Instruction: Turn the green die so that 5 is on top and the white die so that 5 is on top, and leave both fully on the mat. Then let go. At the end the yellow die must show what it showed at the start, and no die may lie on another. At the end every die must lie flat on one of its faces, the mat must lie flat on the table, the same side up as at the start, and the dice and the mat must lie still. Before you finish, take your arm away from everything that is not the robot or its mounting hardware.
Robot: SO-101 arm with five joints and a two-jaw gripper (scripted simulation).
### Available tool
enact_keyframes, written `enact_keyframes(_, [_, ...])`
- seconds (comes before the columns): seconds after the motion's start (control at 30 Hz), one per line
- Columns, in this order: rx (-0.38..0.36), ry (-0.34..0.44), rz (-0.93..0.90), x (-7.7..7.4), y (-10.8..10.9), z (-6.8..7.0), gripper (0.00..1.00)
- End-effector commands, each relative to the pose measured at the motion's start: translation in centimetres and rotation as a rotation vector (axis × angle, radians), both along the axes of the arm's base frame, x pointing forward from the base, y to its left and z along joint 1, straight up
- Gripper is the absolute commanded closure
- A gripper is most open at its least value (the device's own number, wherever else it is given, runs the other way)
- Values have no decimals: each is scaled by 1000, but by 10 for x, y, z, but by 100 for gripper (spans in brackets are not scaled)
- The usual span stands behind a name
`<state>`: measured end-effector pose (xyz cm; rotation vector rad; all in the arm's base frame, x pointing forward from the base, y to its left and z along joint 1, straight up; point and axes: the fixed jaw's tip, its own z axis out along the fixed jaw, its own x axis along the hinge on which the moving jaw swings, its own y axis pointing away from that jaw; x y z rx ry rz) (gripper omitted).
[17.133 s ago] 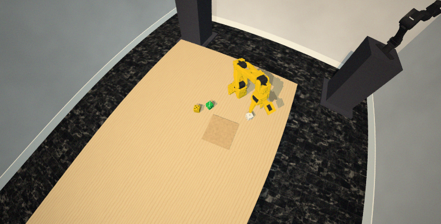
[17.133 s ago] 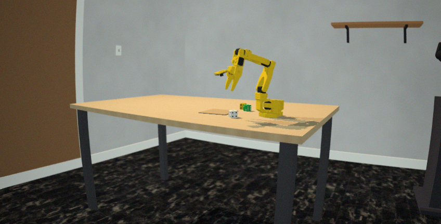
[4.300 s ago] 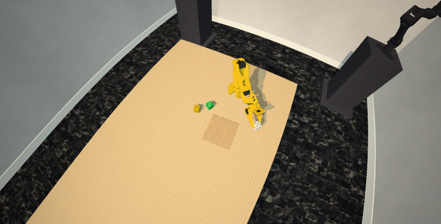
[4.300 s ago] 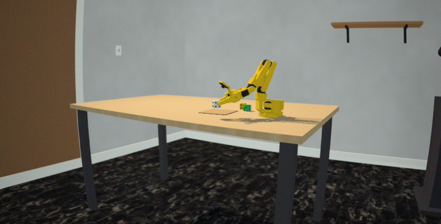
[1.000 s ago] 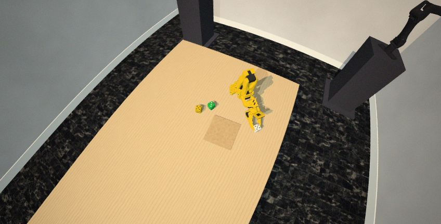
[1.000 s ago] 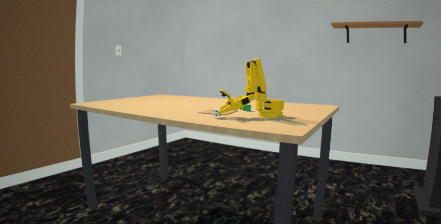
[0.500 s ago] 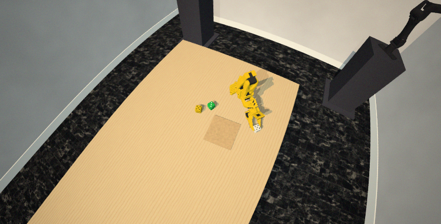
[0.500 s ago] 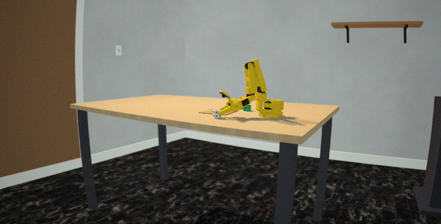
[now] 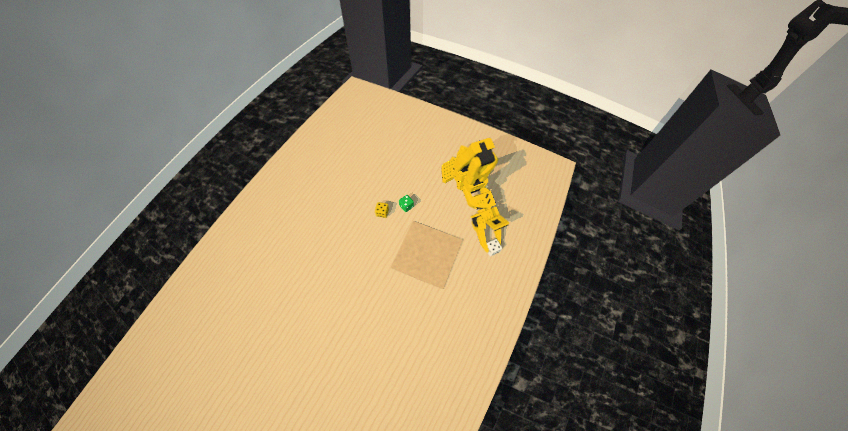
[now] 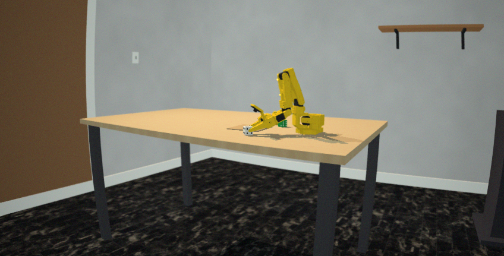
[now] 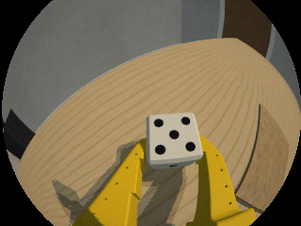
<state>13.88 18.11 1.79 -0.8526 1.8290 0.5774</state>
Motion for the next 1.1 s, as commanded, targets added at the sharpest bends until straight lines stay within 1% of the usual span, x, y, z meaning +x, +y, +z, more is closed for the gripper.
enact_keyframes(0.0, [24,-30,-4,4,2,5,100])
enact_keyframes(0.97, [24,-30,-4,4,2,4,100])
enact_keyframes(1.07, [24,-30,-4,4,2,4,98])
